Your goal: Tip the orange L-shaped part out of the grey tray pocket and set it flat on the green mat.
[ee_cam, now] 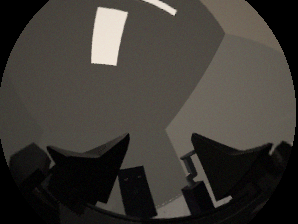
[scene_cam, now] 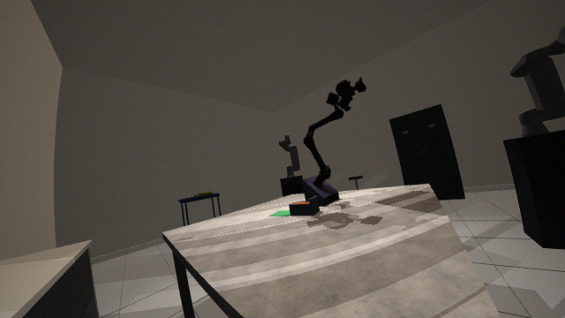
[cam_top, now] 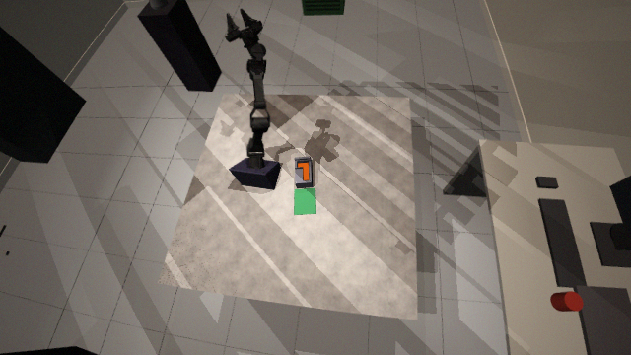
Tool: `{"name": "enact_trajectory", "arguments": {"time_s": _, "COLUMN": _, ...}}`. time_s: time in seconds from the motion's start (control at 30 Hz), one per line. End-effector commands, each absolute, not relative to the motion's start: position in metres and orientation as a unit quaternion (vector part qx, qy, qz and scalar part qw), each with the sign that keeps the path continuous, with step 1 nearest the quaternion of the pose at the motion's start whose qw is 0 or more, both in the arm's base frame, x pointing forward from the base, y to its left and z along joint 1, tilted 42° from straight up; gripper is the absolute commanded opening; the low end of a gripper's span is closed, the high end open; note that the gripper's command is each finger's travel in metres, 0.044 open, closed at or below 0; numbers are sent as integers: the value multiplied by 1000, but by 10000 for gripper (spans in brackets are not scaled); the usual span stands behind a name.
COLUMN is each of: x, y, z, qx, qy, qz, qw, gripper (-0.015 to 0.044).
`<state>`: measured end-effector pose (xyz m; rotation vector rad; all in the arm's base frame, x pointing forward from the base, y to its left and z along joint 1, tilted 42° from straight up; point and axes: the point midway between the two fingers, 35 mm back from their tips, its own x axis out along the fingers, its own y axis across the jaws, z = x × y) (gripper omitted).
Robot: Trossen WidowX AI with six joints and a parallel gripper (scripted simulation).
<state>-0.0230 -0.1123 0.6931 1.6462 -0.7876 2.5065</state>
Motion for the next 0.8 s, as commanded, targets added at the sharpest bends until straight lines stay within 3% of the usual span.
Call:
{"name": "enact_trajectory", "arguments": {"time_s": 0.0, "x": -25, "y": -109, "z": 693, "qx": 529, "qy": -252, "qz": 810, "qw": 27, "gripper": 374}}
{"name": "enact_trajectory", "arguments": {"time_s": 0.27, "x": -77, "y": 1, "z": 681, "qx": 428, "qy": -240, "qz": 846, "qw": 208, "gripper": 180}}
{"name": "enact_trajectory", "arguments": {"time_s": 0.5, "x": -73, "y": 120, "z": 646, "qx": 319, "qy": -218, "qz": 835, "qw": 393, "gripper": 180}}
{"name": "enact_trajectory", "arguments": {"time_s": 0.77, "x": -1, "y": 230, "z": 576, "qx": 195, "qy": -136, "qz": 778, "qw": 582, "gripper": 180}}
